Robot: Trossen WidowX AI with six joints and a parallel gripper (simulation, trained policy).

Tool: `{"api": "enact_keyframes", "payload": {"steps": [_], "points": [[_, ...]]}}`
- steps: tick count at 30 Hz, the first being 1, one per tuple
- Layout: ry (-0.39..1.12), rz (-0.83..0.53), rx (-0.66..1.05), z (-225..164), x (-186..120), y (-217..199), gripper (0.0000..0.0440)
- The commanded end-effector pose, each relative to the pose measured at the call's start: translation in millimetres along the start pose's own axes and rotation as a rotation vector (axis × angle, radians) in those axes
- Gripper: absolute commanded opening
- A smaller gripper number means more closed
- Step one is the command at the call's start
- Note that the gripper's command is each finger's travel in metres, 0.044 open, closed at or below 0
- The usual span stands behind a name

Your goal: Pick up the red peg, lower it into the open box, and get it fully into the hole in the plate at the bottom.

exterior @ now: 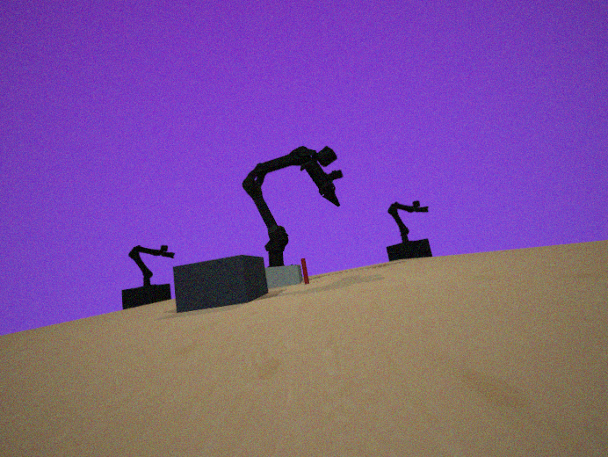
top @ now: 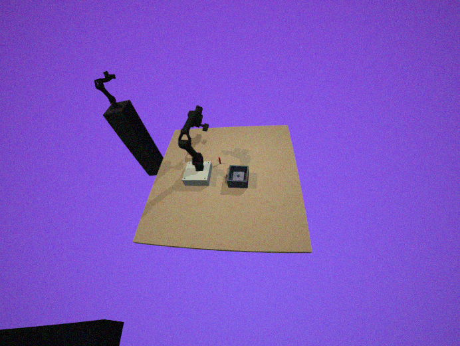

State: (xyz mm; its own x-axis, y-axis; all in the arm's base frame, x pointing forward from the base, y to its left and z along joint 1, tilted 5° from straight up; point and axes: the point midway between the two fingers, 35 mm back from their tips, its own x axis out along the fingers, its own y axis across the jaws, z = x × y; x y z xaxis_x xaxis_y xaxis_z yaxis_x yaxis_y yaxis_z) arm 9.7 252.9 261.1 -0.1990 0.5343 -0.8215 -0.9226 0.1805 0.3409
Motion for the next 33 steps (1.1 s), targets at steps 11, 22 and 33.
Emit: {"api": "enact_keyframes", "payload": {"steps": [11,22,33], "points": [[0.001,-0.202,0.436,-13.7,10.6,-78.2,0.0440],[-0.012,-0.350,0.789,-36.9,12.7,-132.5,0.0440],[-0.031,-0.491,1.145,-69.2,13.2,-177.4,0.0440]]}}
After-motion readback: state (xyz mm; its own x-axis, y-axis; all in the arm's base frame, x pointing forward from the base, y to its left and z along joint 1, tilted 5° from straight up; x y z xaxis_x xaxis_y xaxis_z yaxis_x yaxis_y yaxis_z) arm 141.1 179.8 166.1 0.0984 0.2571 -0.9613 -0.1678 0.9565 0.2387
